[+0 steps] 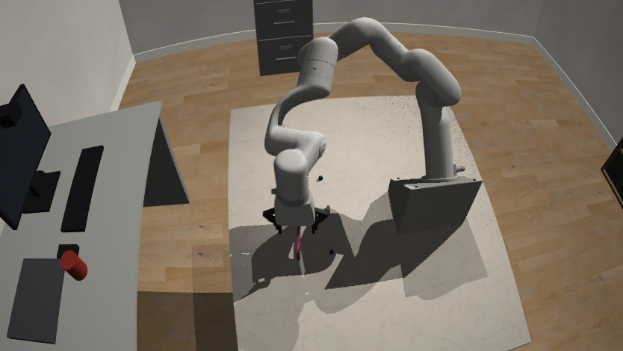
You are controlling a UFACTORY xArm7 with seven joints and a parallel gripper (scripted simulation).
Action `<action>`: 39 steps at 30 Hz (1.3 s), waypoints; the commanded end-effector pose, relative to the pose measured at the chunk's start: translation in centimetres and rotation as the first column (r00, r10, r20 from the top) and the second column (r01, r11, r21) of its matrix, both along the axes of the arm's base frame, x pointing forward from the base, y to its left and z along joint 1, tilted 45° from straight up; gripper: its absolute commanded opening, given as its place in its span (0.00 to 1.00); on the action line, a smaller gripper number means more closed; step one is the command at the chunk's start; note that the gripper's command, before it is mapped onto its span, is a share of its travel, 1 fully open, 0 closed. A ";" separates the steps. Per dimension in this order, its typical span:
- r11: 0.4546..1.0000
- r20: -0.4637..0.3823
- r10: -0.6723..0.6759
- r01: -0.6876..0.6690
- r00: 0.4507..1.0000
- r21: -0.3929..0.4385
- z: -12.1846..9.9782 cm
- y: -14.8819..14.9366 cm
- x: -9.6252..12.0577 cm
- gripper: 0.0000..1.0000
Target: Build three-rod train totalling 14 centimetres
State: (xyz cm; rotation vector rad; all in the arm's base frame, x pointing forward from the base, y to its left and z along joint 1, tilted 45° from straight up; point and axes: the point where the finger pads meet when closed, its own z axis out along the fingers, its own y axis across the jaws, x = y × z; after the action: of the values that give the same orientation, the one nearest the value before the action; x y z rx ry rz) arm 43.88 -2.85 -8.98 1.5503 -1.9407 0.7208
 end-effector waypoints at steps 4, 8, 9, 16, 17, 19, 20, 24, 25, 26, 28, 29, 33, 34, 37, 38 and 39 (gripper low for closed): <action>1.000 0.003 0.003 -0.003 1.000 0.003 0.1 0.2 0.1 1.00; 1.000 0.003 0.003 -0.003 1.000 0.003 0.1 0.2 0.1 1.00; 1.000 0.003 0.003 -0.003 1.000 0.003 0.1 0.2 0.1 1.00; 1.000 0.003 0.003 -0.003 1.000 0.003 0.6 0.8 0.2 1.00; 1.000 0.003 0.003 -0.003 1.000 0.003 0.9 1.0 0.2 1.00; 1.000 0.003 0.003 -0.003 1.000 0.003 1.1 1.3 0.3 1.00; 1.000 0.003 0.003 -0.003 1.000 0.003 1.1 1.3 0.3 1.00; 1.000 0.003 0.003 -0.003 1.000 0.003 2.5 2.6 0.4 1.00; 1.000 0.003 0.003 -0.003 1.000 0.003 2.9 3.0 0.5 1.00; 1.000 0.003 0.003 -0.003 1.000 0.003 3.3 3.4 0.5 1.00; 1.000 0.003 0.003 -0.003 1.000 0.003 4.0 4.1 0.6 1.00; 1.000 0.003 0.003 -0.003 1.000 0.003 4.4 4.5 0.6 1.00; 1.000 0.003 0.003 -0.003 1.000 0.003 5.5 5.6 0.8 1.00; 1.000 0.003 0.003 -0.003 1.000 0.003 5.7 5.8 0.8 1.00; 1.000 0.003 0.003 -0.003 1.000 0.003 5.9 6.0 0.8 1.00; 1.000 0.003 0.003 -0.003 1.000 0.003 6.0 6.1 0.8 1.00; 1.000 0.003 0.003 -0.003 1.000 0.003 6.1 6.2 0.8 1.00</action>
State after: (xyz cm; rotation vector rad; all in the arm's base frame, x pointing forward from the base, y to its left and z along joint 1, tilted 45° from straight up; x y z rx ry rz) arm 44.60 2.86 -3.33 1.5530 -1.9416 0.7214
